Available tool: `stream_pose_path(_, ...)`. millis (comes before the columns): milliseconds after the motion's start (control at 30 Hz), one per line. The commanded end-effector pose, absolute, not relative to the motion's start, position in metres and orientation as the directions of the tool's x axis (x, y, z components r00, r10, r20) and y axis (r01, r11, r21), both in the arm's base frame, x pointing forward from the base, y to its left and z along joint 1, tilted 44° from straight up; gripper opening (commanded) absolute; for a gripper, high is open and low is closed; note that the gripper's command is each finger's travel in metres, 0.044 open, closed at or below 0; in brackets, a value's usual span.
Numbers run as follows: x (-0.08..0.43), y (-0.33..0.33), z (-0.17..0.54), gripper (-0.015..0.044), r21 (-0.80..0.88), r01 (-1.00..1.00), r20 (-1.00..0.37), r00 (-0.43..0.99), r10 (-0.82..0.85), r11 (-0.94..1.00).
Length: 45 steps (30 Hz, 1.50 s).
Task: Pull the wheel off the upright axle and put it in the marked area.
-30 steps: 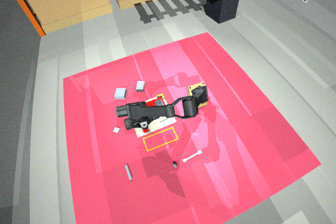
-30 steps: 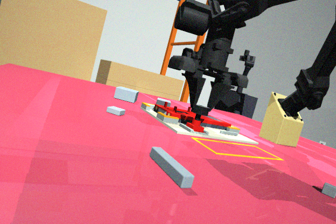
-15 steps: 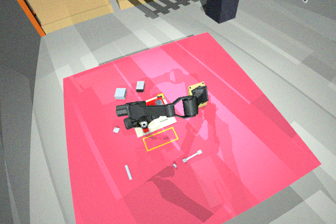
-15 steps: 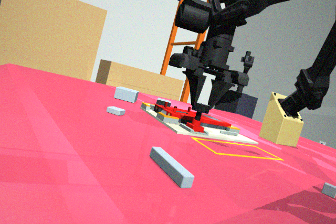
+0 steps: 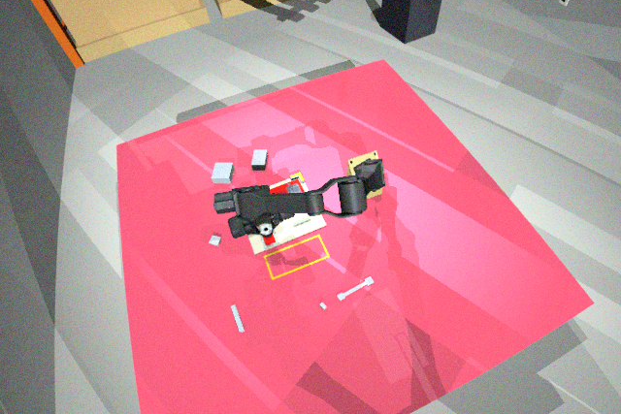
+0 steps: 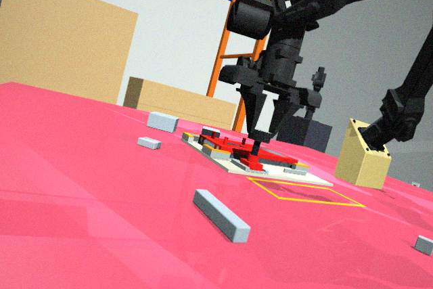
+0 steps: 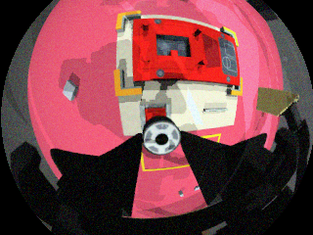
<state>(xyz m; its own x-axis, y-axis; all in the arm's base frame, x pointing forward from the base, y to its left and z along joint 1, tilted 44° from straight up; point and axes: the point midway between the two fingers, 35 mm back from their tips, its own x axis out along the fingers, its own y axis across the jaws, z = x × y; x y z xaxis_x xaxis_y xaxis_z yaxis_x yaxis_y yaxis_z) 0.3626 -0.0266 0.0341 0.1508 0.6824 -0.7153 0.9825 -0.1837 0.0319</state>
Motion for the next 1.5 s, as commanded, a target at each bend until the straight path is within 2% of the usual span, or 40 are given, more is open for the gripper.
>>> stream_pose_path(0,0.363,-0.029,0.036,0.0,0.038,0.982,-0.717,0.154,0.679,-0.183)
stream_pose_path(733,0.361,-0.035,0.042,0.0,0.038,0.982,-0.717,0.157,0.68,-0.186)
stream_pose_path(1067,0.352,-0.056,0.067,0.0,0.038,0.982,-0.717,0.156,0.679,-0.186)
stream_pose_path(1467,0.337,-0.021,0.09,0.0,0.029,0.982,-0.715,0.151,0.682,-0.187)
